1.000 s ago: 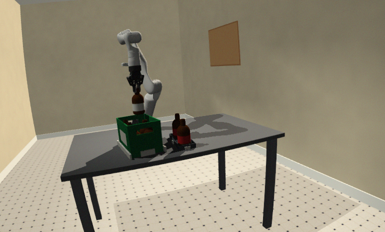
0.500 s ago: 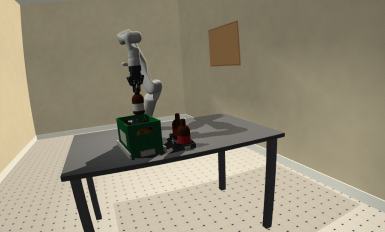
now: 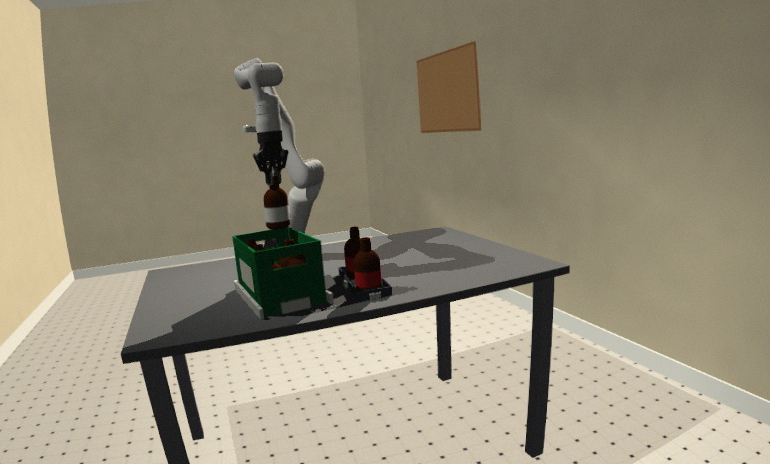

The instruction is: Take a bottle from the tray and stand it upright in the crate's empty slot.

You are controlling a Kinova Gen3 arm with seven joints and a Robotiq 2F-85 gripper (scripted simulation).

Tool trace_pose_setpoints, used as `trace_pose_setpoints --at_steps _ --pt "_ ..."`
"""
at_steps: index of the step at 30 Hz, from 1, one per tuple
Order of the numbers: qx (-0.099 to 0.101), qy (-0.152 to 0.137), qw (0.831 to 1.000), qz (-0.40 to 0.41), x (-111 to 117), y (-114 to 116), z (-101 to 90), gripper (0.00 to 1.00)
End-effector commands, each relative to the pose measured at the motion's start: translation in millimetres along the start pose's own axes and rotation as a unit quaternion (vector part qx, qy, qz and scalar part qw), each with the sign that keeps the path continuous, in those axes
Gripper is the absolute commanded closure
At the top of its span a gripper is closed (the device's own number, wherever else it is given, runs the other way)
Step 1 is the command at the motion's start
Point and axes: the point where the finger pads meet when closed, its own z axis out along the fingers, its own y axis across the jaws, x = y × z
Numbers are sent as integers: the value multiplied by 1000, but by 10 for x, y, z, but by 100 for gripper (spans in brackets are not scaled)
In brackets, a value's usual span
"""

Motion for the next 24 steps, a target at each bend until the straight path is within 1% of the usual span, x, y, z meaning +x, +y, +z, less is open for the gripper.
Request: trace_pose_setpoints --at_steps 1,24 --pt "0 0 1000 0 -1 -2 -3 100" --pt "0 0 1000 0 -1 -2 33 100"
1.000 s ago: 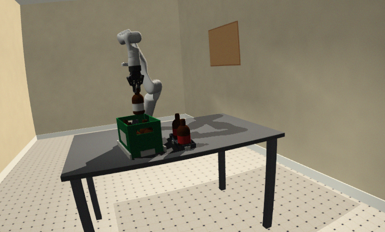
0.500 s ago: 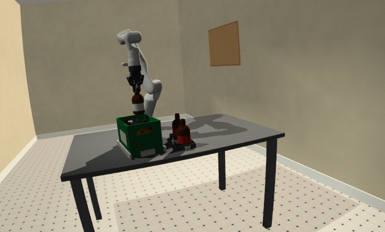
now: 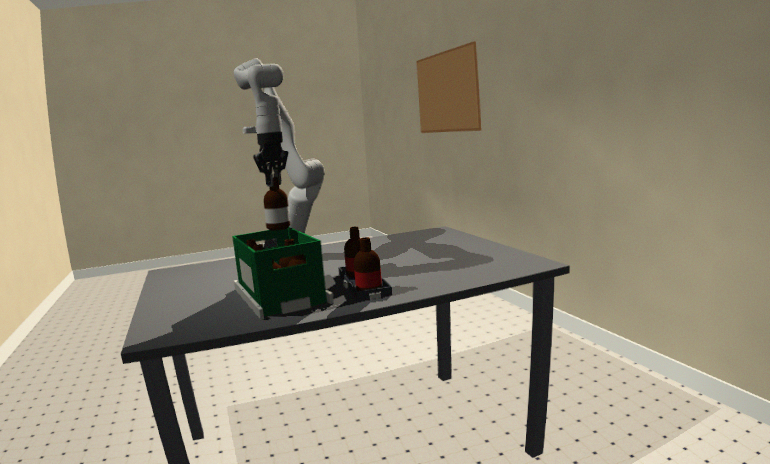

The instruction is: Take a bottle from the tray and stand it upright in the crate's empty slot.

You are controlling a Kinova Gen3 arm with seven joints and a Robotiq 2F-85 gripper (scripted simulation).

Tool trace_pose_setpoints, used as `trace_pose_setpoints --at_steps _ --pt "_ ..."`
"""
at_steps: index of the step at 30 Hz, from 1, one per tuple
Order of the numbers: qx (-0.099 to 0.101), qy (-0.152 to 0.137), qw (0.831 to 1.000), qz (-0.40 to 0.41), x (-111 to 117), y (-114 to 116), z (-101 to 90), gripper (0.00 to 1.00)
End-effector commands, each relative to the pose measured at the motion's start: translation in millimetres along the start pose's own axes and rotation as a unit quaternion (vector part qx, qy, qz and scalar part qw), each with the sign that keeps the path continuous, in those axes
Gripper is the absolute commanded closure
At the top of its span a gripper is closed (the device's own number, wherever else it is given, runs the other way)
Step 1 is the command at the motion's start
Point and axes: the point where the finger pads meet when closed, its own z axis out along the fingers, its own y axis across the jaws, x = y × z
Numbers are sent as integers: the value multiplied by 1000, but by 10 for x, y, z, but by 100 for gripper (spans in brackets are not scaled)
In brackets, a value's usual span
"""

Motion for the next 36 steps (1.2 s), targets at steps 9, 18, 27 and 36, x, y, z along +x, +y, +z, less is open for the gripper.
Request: trace_pose_setpoints --at_steps 9,18,27,36 --pt "0 0 1000 0 -1 0 84 100" --pt "0 0 1000 0 0 0 169 100" --pt "0 0 1000 0 0 0 272 100" --pt "0 0 1000 0 1 0 328 100"
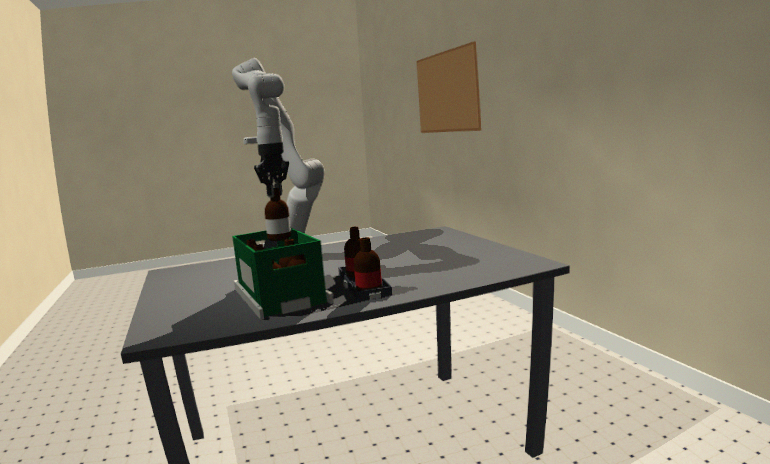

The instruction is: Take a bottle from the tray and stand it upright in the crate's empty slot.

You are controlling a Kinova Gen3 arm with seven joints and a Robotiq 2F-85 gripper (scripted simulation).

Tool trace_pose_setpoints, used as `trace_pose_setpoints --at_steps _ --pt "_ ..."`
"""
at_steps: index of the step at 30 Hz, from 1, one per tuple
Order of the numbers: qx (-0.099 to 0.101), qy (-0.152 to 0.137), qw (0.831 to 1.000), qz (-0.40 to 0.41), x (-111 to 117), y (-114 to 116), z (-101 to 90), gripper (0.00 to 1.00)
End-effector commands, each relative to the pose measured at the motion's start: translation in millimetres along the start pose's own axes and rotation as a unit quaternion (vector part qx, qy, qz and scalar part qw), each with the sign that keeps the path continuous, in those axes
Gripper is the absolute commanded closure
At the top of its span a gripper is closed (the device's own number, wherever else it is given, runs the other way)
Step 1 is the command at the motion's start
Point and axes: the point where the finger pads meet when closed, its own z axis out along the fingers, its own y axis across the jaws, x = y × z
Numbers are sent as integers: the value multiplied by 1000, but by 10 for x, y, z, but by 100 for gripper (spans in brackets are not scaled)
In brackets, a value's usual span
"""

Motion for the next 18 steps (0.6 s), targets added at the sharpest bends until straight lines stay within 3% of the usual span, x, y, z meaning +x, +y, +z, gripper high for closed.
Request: trace_pose_setpoints --at_steps 1,18 --pt "0 0 1000 -1 -1 2 14 100" --pt "0 0 1000 -1 -1 2 37 100"
